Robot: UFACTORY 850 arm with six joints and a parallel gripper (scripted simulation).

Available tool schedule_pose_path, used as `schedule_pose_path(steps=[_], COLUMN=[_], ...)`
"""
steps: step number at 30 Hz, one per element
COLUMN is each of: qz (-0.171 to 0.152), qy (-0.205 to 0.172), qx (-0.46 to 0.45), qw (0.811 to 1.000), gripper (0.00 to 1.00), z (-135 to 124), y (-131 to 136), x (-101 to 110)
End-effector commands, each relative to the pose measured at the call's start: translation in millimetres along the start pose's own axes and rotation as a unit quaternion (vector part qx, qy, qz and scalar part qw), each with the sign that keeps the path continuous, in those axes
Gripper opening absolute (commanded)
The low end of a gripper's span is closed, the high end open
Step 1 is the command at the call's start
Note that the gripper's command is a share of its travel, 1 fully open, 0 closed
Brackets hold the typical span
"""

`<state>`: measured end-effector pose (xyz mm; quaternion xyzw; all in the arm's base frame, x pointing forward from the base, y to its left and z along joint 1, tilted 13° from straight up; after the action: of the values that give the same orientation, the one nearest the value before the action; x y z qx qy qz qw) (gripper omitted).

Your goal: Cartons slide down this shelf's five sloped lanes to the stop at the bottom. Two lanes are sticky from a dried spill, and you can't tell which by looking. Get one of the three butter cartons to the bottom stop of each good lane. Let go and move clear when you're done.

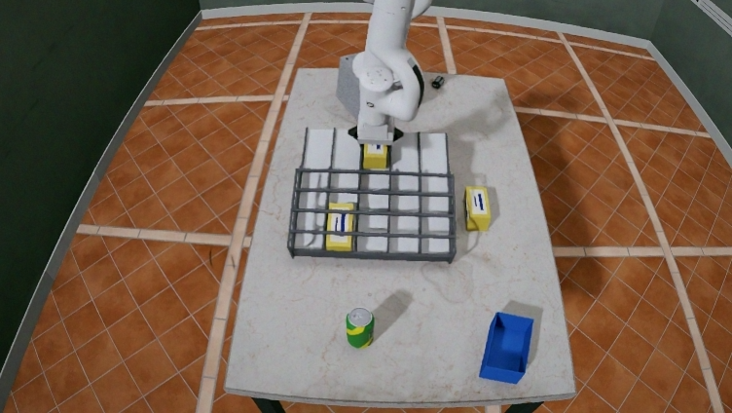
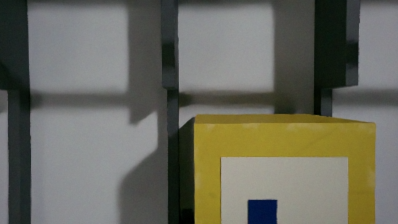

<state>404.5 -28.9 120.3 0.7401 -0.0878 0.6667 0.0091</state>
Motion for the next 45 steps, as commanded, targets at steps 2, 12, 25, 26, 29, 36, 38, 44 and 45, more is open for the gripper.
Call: schedule_pose_path(steps=[2, 12, 25, 26, 29, 36, 38, 44, 45], qz=[0.000, 0.000, 0.000, 0.000, 0.000, 0.000, 0.000, 0.000, 0.000], qy=[0.000, 0.000, 0.000, 0.000, 0.000, 0.000, 0.000, 0.000, 0.000], qx=[0.000, 0.000, 0.000, 0.000, 0.000, 0.000, 0.000, 0.000, 0.000], qw=[1.000, 1.000, 1.000, 1.000, 1.000, 1.000, 1.000, 1.000, 1.000], gripper=[0.00, 0.75, 0.77, 0.77, 0.77, 0.77, 0.77, 0.78, 0.78], z=[0.3, 0.3, 0.3, 0.3, 0.3, 0.3, 0.3, 0.3, 0.3], y=[0.0, 0.0, 0.0, 0.0, 0.0, 0.0, 0.0, 0.0, 0.0], x=[0.4, 0.4, 0.4, 0.4, 0.4, 0.4, 0.4, 0.4, 0.4])
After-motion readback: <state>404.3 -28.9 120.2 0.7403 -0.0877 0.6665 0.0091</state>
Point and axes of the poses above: the point where the finger pads meet when closed, its own x axis back along the fingers, its own y axis across the jaws, z = x × y, the point moved 6 cm from there along x, back along the fingers, and after that the axes turned 6 degrees about -x, right-handed, at the moved point
